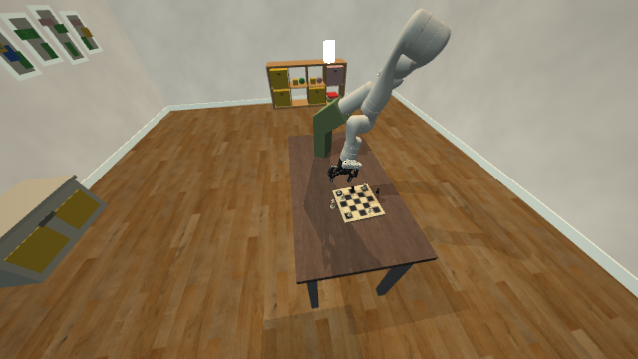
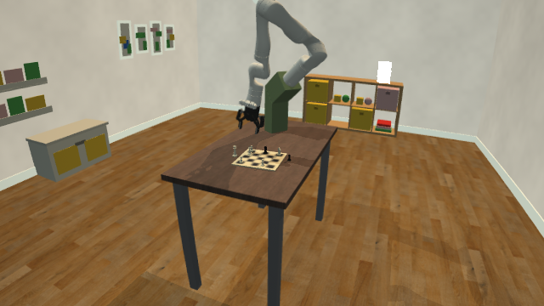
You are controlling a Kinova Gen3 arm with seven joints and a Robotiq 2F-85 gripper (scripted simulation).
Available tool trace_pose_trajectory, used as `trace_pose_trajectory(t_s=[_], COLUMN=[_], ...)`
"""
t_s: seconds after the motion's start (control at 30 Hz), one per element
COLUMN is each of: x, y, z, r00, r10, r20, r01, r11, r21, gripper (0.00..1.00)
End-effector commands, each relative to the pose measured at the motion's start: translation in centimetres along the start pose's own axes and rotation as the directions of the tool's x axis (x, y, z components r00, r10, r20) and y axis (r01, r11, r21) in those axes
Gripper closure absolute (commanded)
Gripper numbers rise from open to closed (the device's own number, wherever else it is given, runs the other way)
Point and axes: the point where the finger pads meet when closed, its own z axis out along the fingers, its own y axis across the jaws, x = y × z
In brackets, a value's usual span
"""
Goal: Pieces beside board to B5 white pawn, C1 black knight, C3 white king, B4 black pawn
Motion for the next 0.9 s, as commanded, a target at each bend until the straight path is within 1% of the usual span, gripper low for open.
trace_pose_trajectory(t_s=[0.0, 0.07, 0.13, 0.23, 0.3, 0.37, 0.43, 0.57, 0.63, 0.73, 0.87], x=[0.3, 0.3, 0.4, 0.6, 0.6, 0.7, 0.8, 1.0, 1.0, 1.2, 1.5], y=[1.8, 1.8, 2.6, 3.6, 4.3, 4.8, 5.3, 6.0, 6.0, 6.4, 6.6], z=[0.2, 0.2, 0.3, 0.4, 0.5, 0.6, 0.6, 0.7, 0.7, 0.7, 0.7], r00=[0.982, 0.982, 0.959, 0.884, 0.819, 0.740, 0.647, 0.431, 0.431, 0.252, 0.008], r10=[0.186, 0.186, 0.284, 0.467, 0.574, 0.673, 0.762, 0.902, 0.902, 0.968, 1.000], r20=[0.012, 0.012, 0.012, 0.008, 0.004, -0.001, -0.006, -0.013, -0.013, -0.015, -0.011], r01=[-0.186, -0.186, -0.283, -0.466, -0.572, -0.671, -0.760, -0.900, -0.900, -0.965, -0.996], r11=[0.982, 0.982, 0.958, 0.883, 0.818, 0.738, 0.645, 0.429, 0.429, 0.250, 0.007], r21=[-0.020, -0.020, -0.034, -0.053, -0.063, -0.071, -0.077, -0.083, -0.083, -0.084, -0.084], gripper=[0.00, 0.00, 0.00, 0.00, 0.00, 0.00, 0.00, 0.00, 0.00, 0.00, 0.00])
